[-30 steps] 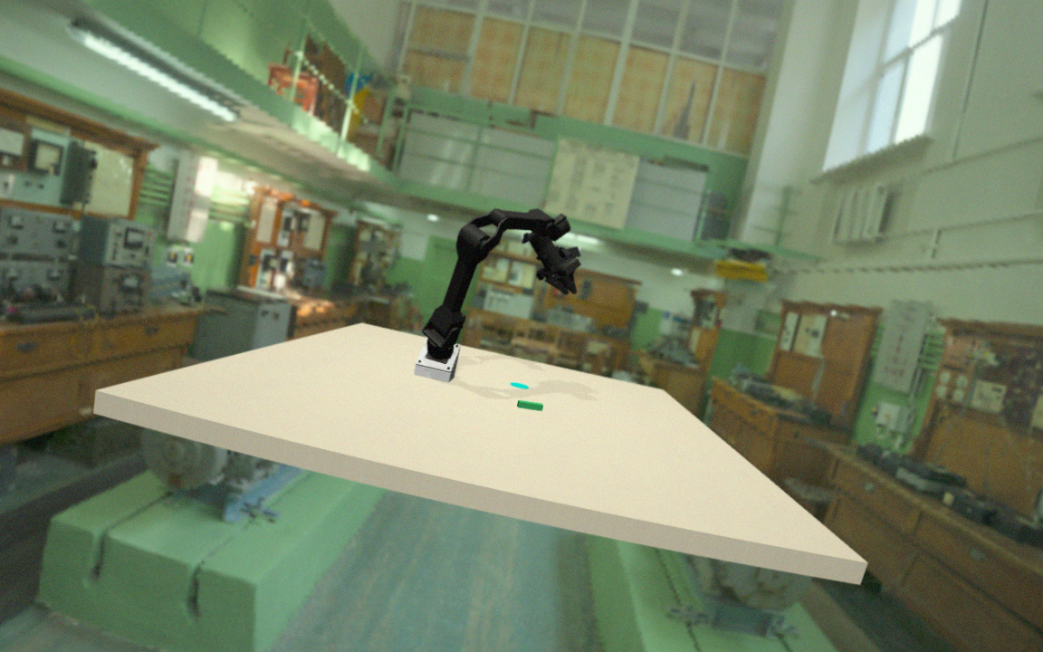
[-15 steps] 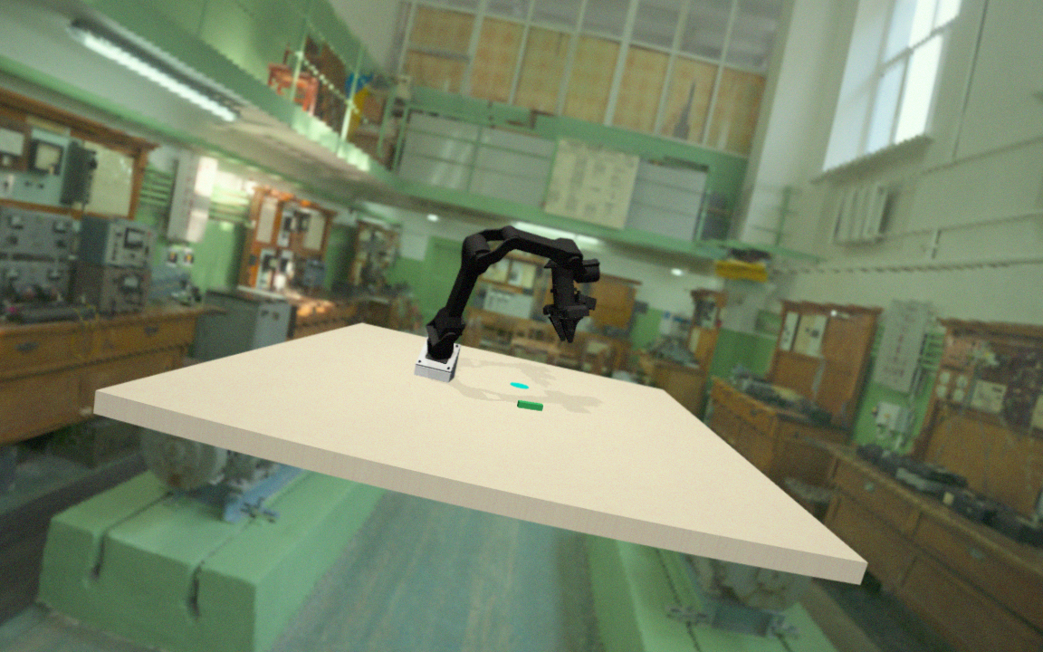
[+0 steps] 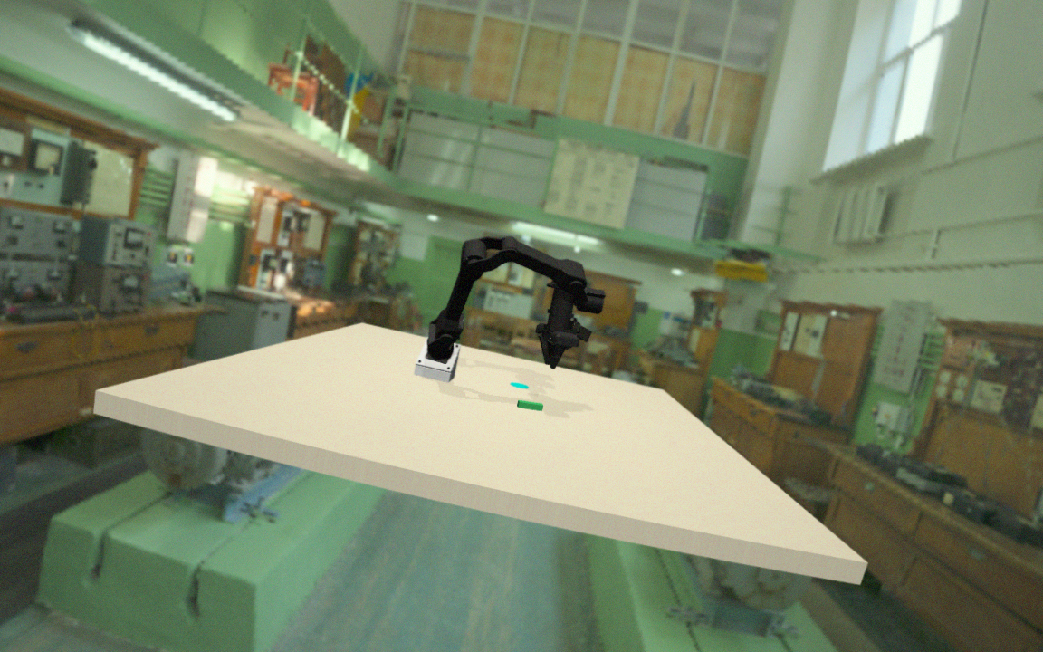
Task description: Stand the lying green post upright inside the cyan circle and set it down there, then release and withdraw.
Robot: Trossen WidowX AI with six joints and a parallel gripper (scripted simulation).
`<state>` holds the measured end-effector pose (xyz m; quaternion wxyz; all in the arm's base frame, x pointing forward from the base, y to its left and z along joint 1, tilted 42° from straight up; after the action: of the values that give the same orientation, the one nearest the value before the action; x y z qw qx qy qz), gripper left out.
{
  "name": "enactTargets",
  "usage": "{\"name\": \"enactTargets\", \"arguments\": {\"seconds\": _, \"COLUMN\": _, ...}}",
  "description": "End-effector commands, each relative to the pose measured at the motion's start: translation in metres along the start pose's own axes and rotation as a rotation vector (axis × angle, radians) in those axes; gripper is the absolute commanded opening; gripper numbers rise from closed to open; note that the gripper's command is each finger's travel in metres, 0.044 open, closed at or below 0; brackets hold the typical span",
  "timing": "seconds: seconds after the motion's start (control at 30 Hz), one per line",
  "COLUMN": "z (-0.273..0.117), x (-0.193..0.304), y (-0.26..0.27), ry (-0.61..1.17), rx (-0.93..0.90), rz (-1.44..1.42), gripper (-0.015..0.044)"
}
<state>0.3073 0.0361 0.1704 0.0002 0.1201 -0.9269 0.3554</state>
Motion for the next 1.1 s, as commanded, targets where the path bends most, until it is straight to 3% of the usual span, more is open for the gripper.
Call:
{"name": "enactTargets", "arguments": {"seconds": 0.0, "z": 0.039, "x": 0.000, "y": -0.001, "ry": 0.023, "rx": -0.007, "rz": -0.002, "gripper": 0.0233}}
{"name": "enactTargets", "arguments": {"seconds": 0.17, "z": 0.102, "x": 0.007, "y": -0.002, "ry": 0.024, "rx": 0.001, "rz": -0.002, "gripper": 0.0233}}
{"name": "enactTargets", "arguments": {"seconds": 0.23, "z": 0.110, "x": 0.008, "y": -0.002, "ry": 0.025, "rx": 0.003, "rz": -0.002, "gripper": 0.0233}}
{"name": "enactTargets", "arguments": {"seconds": 0.37, "z": 0.110, "x": 0.008, "y": -0.002, "ry": 0.025, "rx": 0.003, "rz": -0.002, "gripper": 0.0233}}
{"name": "enactTargets", "arguments": {"seconds": 0.63, "z": 0.110, "x": 0.008, "y": -0.002, "ry": 0.025, "rx": 0.003, "rz": -0.002, "gripper": 0.0023}}
{"name": "enactTargets", "arguments": {"seconds": 1.07, "z": 0.085, "x": 0.003, "y": -0.002, "ry": 0.023, "rx": -0.003, "rz": -0.002, "gripper": 0.0023}}
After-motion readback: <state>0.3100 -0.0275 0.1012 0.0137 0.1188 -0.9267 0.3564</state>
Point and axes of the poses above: the point midway between the two fingers, 35 mm back from their tips, its own z axis out along the fingers, its own y axis across the jaws, x = y × z, the point moved 5 cm from there along -z, back along the fingers, and after that the axes turned 7 degrees about z, right-handed, at the moved point
